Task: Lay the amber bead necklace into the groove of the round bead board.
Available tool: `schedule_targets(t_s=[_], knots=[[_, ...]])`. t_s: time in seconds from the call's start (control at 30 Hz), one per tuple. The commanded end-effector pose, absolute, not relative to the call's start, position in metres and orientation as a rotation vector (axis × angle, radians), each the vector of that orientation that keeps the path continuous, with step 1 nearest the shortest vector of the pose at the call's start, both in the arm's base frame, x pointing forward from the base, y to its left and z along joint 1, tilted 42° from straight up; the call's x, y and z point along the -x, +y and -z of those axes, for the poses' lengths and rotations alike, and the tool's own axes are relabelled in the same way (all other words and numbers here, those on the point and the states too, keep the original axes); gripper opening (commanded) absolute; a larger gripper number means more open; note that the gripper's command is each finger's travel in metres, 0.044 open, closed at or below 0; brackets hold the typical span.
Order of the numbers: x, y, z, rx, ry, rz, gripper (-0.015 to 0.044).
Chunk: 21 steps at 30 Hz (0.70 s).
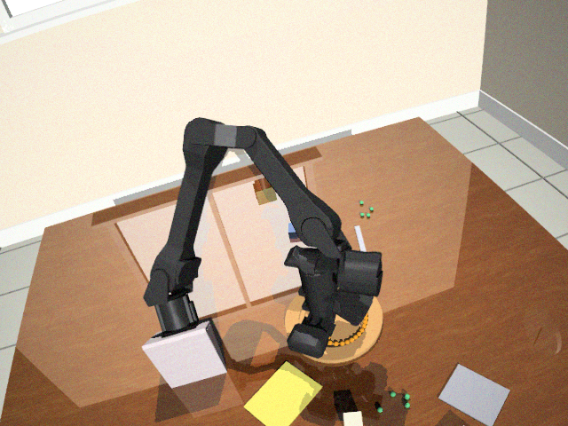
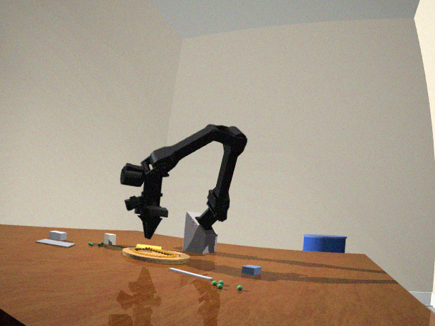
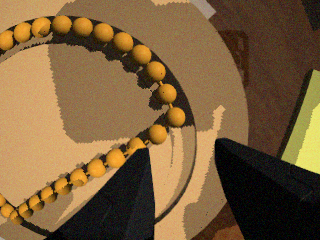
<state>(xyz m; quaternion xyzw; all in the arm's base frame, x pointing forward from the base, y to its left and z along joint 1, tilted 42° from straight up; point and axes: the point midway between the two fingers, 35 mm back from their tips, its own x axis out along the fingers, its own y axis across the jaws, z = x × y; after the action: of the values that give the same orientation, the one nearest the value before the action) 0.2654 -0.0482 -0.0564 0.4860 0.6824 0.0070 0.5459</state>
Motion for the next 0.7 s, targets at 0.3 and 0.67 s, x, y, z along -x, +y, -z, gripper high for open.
schedule_targets(t_s=[0.3, 0.67], knots=[[-0.266, -0.053, 0.053, -1.392, 1.666, 0.274, 0.0120], [-0.268, -0.047, 0.061, -1.385, 1.657, 0.271, 0.0120]])
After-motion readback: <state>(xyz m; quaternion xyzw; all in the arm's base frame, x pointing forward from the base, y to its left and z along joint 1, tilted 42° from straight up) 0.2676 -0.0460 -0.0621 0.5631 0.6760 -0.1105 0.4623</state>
